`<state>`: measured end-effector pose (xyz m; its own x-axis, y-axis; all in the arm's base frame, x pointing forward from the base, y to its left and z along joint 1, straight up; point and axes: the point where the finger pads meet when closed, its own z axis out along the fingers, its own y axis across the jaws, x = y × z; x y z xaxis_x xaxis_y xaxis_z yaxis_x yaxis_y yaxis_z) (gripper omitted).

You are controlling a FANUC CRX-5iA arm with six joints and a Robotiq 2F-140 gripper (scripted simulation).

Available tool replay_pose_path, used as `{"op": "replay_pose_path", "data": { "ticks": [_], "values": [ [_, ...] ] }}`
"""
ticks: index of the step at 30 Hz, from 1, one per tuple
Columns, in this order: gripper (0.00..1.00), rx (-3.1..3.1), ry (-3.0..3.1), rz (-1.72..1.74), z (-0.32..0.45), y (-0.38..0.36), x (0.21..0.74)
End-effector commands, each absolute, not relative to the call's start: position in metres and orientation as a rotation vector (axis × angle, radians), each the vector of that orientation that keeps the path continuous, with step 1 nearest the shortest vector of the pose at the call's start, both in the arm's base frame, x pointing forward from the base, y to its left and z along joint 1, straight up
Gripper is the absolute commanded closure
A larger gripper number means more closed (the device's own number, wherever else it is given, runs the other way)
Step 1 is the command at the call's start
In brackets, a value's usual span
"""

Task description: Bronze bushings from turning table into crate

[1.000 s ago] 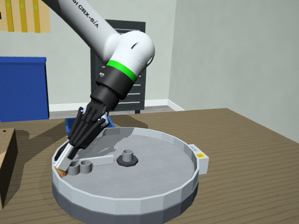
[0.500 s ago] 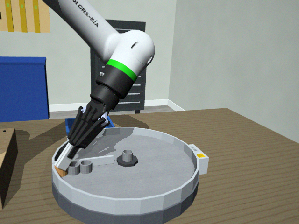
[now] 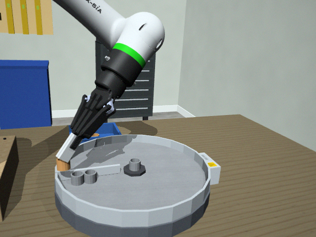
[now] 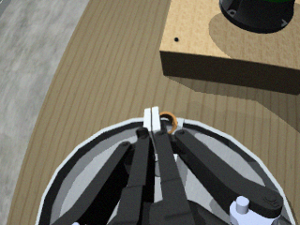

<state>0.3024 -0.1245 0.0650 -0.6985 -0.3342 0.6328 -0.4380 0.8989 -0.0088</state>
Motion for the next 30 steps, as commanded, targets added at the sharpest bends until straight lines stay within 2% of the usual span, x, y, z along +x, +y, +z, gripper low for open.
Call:
{"op": "replay_pose_path", "data": {
  "ticks": [1, 30],
  "values": [
    [1.0, 0.551, -2.406, 0.208, 0.0735, -0.1245, 0.3025],
    [1.0, 0.551, -2.406, 0.208, 0.0778, -0.1245, 0.3025]
  ]
}}
